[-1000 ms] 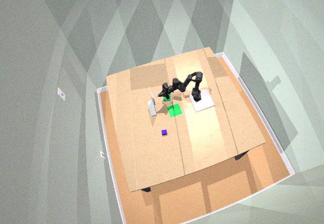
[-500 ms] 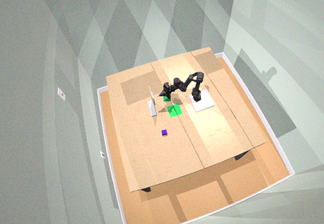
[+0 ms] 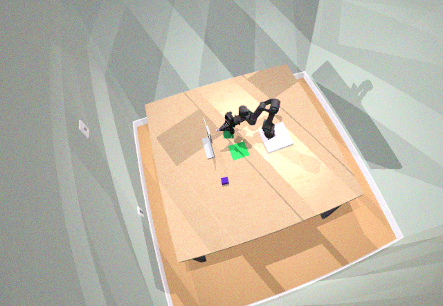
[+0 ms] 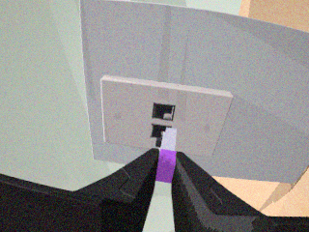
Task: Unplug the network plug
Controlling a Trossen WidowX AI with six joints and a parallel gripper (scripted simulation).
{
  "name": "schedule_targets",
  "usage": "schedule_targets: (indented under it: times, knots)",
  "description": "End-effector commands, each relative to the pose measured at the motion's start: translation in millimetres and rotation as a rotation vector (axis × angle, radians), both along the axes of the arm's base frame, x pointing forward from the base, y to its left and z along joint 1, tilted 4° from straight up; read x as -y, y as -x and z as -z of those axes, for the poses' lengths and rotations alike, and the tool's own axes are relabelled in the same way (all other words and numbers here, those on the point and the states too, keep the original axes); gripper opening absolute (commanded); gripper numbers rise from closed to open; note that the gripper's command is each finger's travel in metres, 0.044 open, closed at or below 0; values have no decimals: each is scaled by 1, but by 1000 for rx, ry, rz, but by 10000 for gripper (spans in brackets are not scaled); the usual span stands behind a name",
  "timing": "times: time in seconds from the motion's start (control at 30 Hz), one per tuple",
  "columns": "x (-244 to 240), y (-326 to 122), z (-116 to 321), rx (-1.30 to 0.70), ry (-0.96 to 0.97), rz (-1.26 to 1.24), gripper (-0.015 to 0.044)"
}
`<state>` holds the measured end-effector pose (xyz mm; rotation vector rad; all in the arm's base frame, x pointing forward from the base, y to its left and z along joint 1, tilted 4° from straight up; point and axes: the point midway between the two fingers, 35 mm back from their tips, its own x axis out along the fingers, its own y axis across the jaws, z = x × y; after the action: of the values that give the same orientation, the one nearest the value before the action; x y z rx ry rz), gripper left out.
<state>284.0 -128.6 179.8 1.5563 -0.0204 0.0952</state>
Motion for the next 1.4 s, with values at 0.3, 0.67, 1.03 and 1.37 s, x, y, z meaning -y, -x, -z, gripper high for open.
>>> schedule_targets:
  times: [0.3, 0.67, 1.03, 1.37]
  knots:
    - [0, 5, -2, 0, 0, 0, 0]
    - [-2, 10, -20, 0, -1, -2, 0]
    - [-5, 17, -37, 0, -2, -3, 0]
    - [-11, 25, -53, 0, -2, -4, 0]
